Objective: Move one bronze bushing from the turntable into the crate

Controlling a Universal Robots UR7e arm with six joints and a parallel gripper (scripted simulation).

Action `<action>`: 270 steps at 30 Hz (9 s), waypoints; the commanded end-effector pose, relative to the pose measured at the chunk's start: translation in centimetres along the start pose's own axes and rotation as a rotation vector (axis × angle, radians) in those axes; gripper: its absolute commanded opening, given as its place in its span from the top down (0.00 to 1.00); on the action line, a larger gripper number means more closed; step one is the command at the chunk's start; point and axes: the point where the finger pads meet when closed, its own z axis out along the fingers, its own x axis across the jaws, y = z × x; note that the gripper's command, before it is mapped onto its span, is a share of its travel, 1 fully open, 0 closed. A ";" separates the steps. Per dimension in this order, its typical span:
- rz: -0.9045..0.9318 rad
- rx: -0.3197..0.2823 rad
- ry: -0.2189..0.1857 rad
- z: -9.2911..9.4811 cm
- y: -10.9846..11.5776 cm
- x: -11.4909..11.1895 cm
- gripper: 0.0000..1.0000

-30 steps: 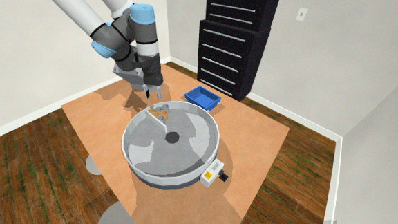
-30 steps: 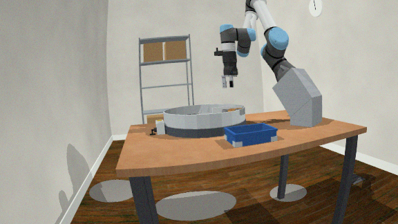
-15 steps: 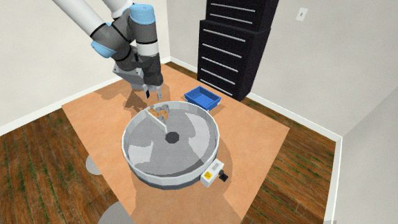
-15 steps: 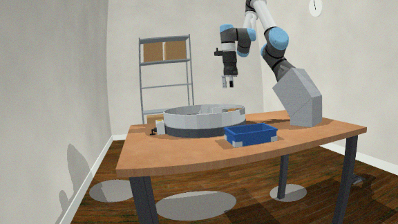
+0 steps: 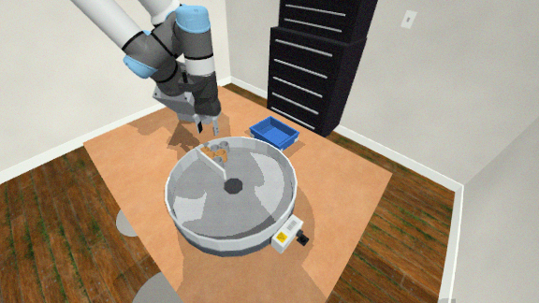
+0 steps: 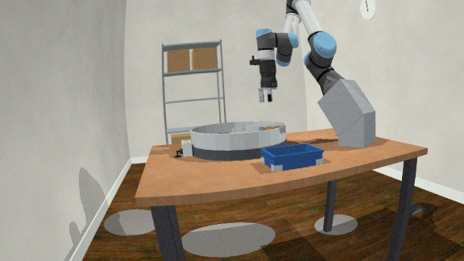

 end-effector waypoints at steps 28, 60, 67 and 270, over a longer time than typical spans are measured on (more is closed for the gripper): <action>-0.001 0.001 -0.003 0.1 -0.9 0.4 0.00; -0.001 0.001 -0.003 0.1 -0.9 0.4 0.00; -0.001 0.001 -0.003 0.1 -0.9 0.4 0.00; -0.001 0.000 -0.003 7.7 2.9 -3.2 0.55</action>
